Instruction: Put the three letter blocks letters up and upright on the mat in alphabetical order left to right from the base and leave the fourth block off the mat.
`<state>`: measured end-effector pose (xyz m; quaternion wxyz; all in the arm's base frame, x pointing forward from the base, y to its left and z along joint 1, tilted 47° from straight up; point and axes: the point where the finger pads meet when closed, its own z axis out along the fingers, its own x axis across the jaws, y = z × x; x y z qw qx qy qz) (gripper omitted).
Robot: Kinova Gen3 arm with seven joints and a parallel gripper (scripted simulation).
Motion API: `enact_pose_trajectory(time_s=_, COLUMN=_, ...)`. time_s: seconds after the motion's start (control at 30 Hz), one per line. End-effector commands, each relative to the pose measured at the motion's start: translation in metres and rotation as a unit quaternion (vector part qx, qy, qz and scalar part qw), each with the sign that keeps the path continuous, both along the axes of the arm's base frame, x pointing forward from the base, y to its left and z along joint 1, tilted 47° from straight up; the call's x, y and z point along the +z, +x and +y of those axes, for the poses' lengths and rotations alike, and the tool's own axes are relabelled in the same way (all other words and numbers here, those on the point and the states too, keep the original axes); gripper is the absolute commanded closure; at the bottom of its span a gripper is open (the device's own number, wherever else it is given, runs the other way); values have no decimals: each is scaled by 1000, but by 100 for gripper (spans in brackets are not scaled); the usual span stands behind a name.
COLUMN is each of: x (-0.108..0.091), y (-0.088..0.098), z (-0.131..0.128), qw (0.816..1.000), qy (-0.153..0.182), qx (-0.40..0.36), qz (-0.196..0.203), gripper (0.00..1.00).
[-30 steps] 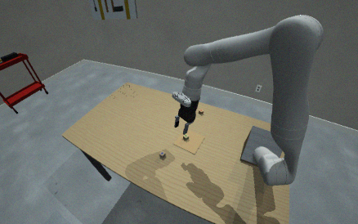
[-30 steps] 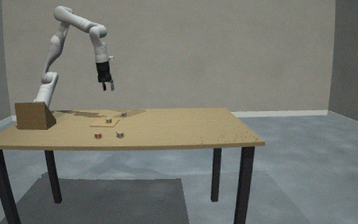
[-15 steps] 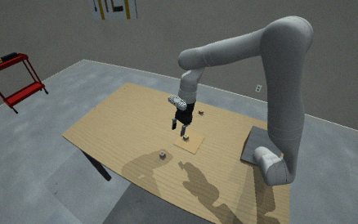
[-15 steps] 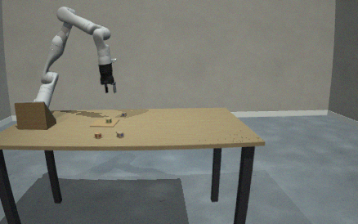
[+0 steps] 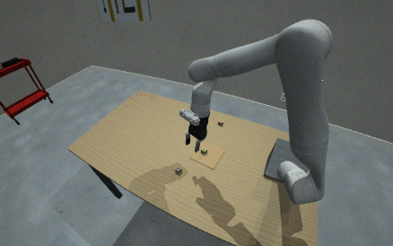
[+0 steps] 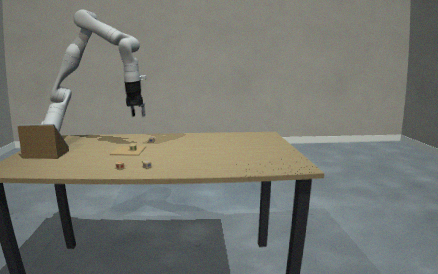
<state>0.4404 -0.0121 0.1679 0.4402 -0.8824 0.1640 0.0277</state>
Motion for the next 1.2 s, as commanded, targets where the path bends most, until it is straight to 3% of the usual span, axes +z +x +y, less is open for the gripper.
enact_pose_trajectory(time_s=0.0, x=-3, y=3, z=1, qw=1000, qy=-6, qx=-1, qz=2, gripper=0)
enact_pose_trajectory(time_s=1.17, x=-15, y=35, z=47, qw=999, qy=-35, qx=27, qz=-4, gripper=0)
